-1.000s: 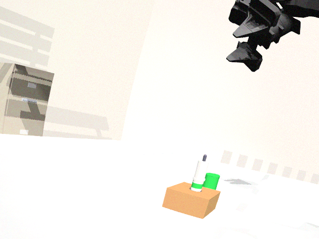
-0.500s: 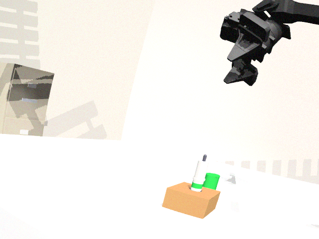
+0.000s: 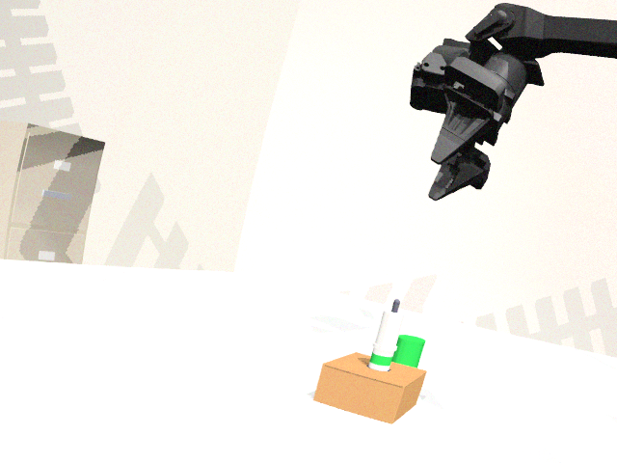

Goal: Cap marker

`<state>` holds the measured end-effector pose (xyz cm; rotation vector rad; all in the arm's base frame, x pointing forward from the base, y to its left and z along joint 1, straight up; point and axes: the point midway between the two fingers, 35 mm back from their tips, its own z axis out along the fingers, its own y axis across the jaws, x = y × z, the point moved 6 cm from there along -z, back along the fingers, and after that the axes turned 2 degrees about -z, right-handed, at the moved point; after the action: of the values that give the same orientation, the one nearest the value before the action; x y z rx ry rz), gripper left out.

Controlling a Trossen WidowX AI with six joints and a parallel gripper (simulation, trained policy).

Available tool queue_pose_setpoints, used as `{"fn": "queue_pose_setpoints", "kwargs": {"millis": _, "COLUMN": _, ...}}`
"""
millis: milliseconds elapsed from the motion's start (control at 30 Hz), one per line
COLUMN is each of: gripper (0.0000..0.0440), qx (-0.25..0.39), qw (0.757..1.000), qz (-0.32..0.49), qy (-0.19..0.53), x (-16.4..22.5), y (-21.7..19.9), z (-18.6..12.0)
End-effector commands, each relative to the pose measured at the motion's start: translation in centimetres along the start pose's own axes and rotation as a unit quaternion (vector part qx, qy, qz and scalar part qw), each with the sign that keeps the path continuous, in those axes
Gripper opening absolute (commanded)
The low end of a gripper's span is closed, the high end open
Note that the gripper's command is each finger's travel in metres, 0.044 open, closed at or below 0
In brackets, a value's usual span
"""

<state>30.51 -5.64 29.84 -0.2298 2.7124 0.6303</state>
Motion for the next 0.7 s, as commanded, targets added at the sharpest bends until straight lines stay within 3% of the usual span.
{"fn": "queue_pose_setpoints", "kwargs": {"millis": 0, "gripper": 0.0326, "qx": 0.012, "qw": 1.000, "qz": 0.000, "qy": 0.018, "x": -0.1, "y": -0.8, "z": 0.5}}
{"fn": "queue_pose_setpoints", "kwargs": {"millis": 667, "gripper": 0.0323, "qx": 0.063, "qw": 0.993, "qz": 0.004, "qy": 0.100, "x": -0.3, "y": -4.1, "z": 3.6}}
